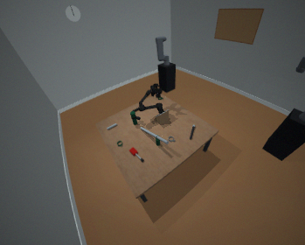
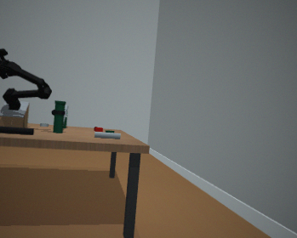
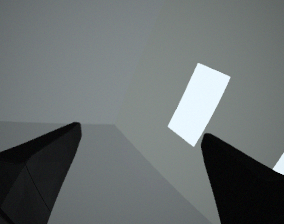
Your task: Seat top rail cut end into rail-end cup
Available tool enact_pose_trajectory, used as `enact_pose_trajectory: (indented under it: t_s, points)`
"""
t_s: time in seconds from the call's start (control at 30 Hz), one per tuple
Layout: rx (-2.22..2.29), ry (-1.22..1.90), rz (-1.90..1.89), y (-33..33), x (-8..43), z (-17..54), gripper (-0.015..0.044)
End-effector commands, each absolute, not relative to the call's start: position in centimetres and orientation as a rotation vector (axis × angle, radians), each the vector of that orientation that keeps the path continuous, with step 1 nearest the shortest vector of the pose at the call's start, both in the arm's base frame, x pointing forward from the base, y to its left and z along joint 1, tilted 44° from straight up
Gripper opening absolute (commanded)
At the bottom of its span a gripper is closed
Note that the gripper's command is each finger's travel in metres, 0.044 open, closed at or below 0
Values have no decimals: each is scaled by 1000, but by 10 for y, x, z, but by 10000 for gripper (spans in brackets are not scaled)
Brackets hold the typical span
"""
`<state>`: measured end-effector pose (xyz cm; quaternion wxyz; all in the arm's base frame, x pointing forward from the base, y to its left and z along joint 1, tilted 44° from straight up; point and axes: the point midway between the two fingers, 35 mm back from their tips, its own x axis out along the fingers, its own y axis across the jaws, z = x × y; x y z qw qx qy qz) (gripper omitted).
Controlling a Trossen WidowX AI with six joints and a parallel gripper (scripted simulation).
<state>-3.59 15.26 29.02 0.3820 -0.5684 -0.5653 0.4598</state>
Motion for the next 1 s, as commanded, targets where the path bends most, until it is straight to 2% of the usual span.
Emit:
enact_pose_trajectory:
  t_s: [0.0,0.03,0.53,0.97]
  points:
    - [-1453,-1433,1172,153,-36,290,426]
    - [-1461,-1407,1169,154,-35,290,440]
    - [-1602,-599,983,214,2,270,440]
    - [-1454,123,640,246,106,216,440]
